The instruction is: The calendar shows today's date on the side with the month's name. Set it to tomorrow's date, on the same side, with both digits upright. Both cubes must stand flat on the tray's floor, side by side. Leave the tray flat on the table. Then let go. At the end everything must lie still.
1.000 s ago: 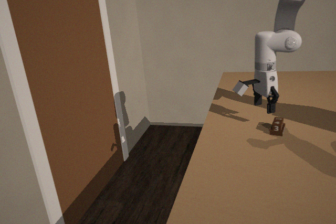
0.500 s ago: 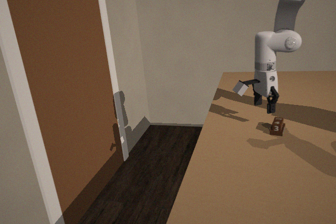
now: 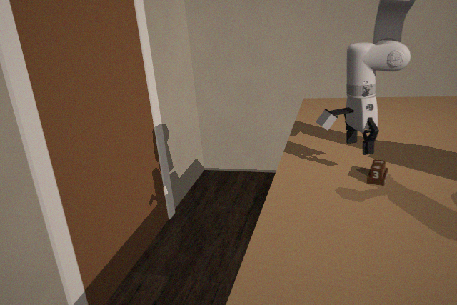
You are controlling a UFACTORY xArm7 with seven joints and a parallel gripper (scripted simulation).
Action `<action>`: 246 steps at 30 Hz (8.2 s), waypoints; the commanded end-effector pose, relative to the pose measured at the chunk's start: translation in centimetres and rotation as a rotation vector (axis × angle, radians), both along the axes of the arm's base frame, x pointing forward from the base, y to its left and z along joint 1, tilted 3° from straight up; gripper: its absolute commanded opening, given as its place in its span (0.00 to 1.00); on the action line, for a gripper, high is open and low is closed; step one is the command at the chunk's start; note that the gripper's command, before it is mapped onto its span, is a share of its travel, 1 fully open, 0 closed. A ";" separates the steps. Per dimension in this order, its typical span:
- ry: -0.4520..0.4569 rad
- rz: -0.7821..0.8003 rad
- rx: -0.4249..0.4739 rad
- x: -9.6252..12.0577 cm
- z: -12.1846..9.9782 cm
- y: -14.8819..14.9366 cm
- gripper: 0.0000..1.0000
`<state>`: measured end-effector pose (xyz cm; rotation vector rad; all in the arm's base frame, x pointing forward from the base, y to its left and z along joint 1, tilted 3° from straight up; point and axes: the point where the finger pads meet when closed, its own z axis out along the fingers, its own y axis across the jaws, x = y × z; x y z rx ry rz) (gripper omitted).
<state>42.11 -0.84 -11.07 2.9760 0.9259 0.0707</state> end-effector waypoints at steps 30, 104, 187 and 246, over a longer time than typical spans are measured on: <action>-0.011 -0.733 0.037 -4.4 -0.4 -1.6 1.00; -0.018 -1.523 0.079 -12.2 -2.6 -4.3 1.00; -0.018 -1.523 0.079 -12.2 -1.9 -4.3 1.00; -0.024 -2.249 0.117 -5.8 4.1 3.3 0.49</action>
